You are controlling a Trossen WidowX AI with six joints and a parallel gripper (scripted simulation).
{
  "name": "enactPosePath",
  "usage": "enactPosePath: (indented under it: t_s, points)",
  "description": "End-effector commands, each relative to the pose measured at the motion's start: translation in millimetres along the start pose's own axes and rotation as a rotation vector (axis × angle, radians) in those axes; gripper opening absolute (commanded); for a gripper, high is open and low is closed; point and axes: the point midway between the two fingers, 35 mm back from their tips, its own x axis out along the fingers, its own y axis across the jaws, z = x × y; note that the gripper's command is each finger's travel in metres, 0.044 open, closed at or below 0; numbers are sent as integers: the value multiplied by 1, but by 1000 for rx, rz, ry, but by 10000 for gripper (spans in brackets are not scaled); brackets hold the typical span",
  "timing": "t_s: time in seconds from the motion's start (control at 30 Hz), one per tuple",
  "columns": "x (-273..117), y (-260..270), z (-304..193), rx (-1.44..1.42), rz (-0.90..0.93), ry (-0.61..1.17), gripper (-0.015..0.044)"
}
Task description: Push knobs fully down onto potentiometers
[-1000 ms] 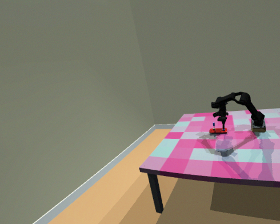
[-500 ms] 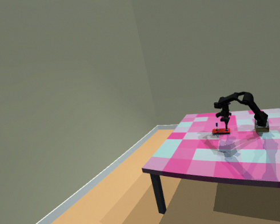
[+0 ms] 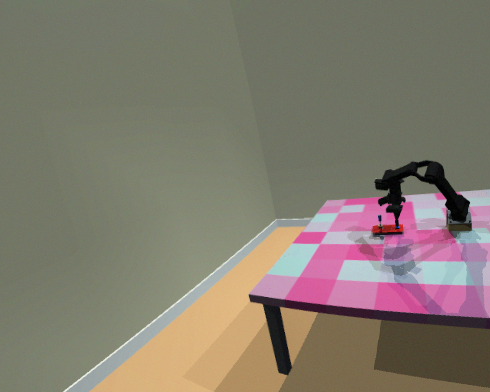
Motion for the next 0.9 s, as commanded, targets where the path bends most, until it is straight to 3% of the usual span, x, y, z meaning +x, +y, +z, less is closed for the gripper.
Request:
enactPosePath:
  t_s: [0.0,0.33,0.6,0.87]
  points:
    - [-1,1,1,-10,-1,3,0]
    - [-16,1,1,-10,-1,3,0]
    - [-11,1,1,-8,2,1,210]
    - [-23,3,19,8,-1,-43,0]
